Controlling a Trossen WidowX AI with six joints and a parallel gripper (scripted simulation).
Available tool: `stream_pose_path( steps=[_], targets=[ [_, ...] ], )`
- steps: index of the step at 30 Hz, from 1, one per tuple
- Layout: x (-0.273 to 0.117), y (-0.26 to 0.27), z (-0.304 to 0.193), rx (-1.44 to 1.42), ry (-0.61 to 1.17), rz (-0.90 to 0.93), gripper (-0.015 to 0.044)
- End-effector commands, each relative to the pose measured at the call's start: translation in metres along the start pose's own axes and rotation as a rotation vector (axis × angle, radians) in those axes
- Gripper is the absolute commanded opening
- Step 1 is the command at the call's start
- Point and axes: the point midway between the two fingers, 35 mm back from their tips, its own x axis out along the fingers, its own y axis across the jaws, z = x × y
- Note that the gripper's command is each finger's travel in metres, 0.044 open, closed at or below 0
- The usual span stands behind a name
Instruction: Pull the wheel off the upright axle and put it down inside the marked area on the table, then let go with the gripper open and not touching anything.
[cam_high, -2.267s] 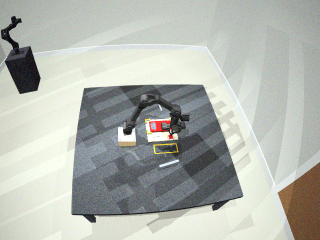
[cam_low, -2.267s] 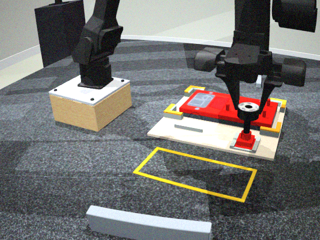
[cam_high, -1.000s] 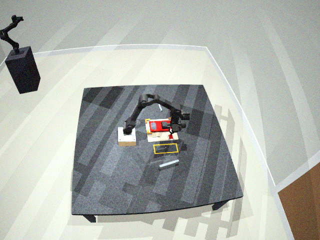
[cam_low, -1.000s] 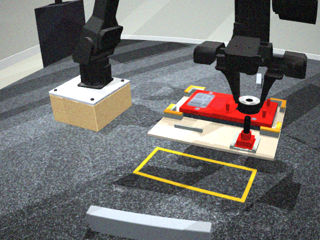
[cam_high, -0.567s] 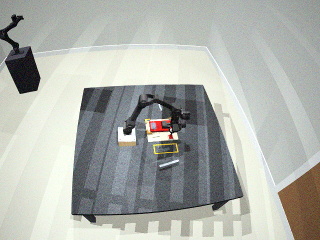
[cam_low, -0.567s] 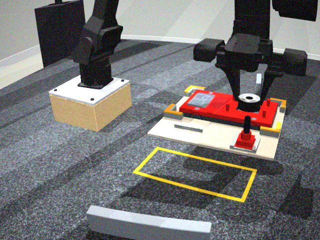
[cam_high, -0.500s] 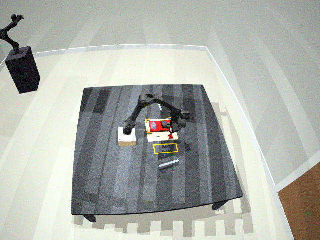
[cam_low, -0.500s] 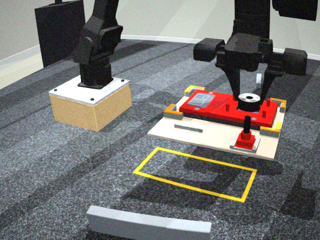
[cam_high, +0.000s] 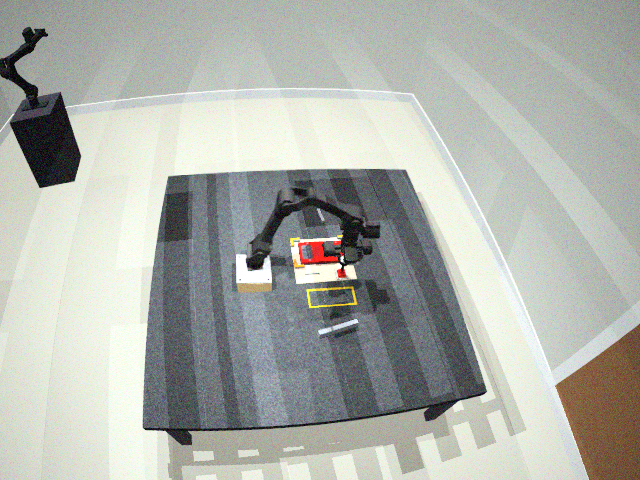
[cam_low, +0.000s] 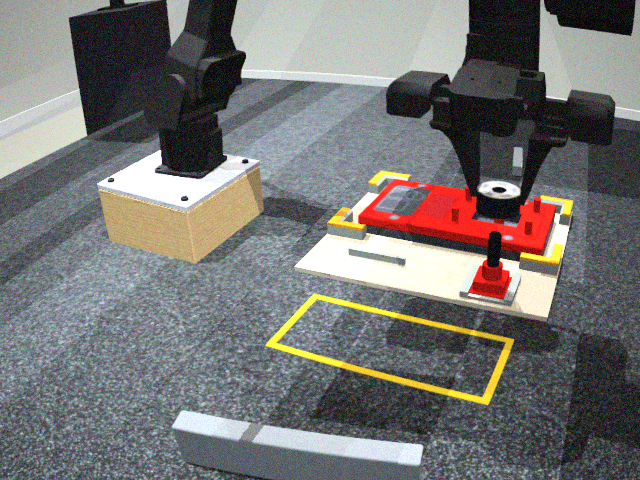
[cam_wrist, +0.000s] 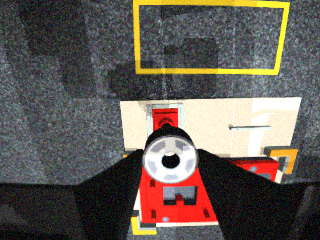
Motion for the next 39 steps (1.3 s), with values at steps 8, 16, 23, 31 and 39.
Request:
stream_pose_path(
  steps=[8,16,23,31,39],
  targets=[
    [-0.013,0.000,0.000,-0.002,-0.001,0.000,0.0000],
    [-0.009,-0.010,0.026,0.000,-0.003,-0.006,0.0000],
    [-0.011,-0.022,0.052,-0.001,-0.006,-0.006,0.0000],
    [-0.014,-0.037,0.080,-0.002,-0.009,-0.006,0.0000],
    [-0.016,-0.055,0.106,-0.002,-0.012,-0.006,0.0000]
  ],
)
